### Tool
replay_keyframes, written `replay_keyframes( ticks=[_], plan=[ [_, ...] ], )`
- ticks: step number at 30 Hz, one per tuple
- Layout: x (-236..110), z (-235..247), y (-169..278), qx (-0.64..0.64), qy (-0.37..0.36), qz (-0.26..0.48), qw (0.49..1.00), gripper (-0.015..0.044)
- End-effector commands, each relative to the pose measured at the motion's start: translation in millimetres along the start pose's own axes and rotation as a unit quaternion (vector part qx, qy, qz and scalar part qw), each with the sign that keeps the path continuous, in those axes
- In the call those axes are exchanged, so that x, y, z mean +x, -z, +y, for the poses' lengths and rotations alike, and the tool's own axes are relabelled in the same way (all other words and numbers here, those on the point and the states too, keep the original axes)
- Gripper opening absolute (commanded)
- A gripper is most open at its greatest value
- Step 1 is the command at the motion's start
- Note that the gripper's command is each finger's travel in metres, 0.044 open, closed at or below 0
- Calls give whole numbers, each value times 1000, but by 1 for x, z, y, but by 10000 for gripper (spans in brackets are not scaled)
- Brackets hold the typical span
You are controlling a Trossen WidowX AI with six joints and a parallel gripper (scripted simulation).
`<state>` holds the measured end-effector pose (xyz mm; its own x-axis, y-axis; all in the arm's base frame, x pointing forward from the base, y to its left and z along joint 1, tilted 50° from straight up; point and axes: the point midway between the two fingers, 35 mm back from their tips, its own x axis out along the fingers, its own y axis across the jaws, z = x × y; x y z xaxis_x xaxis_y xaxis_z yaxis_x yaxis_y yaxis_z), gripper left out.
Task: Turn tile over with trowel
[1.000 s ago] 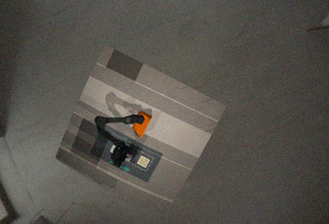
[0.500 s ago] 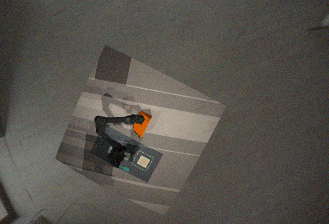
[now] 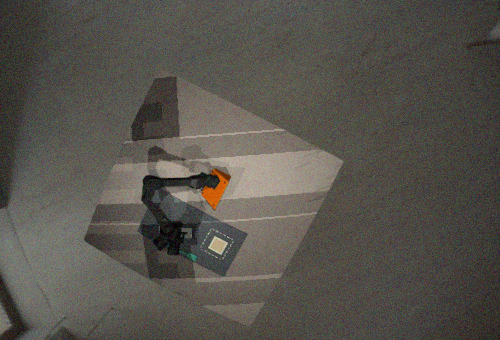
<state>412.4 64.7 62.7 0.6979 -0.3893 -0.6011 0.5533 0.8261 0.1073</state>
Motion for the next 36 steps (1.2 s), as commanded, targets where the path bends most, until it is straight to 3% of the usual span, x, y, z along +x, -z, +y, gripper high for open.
replay_keyframes(
  ticks=[1, 20, 36],
  plan=[
    [2, 5, -10, -32, -2, 19, 999, 0],
    [13, -24, -55, -179, 10, 131, 975, 0],
    [2, -61, -87, -278, -9, 245, 929, 0]
  ],
)
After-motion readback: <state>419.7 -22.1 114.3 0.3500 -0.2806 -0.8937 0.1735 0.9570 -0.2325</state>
